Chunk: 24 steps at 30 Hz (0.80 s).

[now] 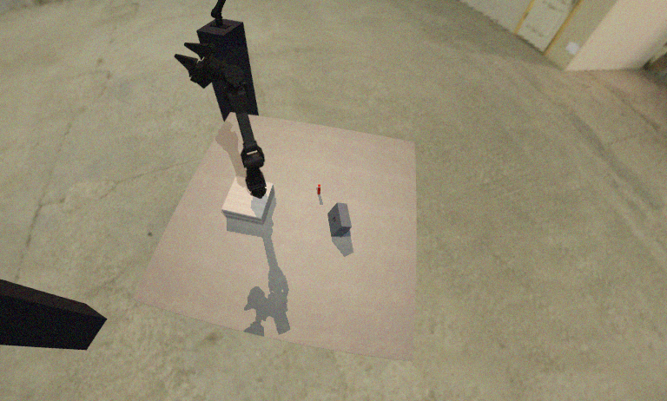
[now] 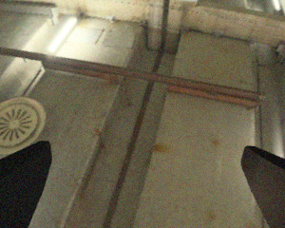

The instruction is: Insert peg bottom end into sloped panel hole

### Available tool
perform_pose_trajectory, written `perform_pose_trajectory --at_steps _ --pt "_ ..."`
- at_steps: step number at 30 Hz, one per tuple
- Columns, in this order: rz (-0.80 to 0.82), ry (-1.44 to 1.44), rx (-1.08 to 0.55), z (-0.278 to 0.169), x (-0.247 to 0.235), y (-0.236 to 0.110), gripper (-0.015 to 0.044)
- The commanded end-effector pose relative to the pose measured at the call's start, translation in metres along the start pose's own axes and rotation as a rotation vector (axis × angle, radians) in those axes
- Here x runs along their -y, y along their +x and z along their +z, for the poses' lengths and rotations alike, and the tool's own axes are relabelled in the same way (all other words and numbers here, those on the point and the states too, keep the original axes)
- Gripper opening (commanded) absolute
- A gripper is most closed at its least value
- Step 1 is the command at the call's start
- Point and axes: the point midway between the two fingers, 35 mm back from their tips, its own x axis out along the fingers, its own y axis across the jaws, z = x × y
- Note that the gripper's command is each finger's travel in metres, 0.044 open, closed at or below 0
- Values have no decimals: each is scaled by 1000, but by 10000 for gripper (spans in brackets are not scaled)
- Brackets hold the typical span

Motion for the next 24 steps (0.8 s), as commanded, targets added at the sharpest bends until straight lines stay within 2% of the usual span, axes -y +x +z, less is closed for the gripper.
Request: perform_pose_trajectory --at_steps 1,13,24 --pt "79 98 -12 3 -27 -2 440" --pt "331 335 -94 5 -104 -24 440" --pt "540 496 -208 4 -169 -61 440"
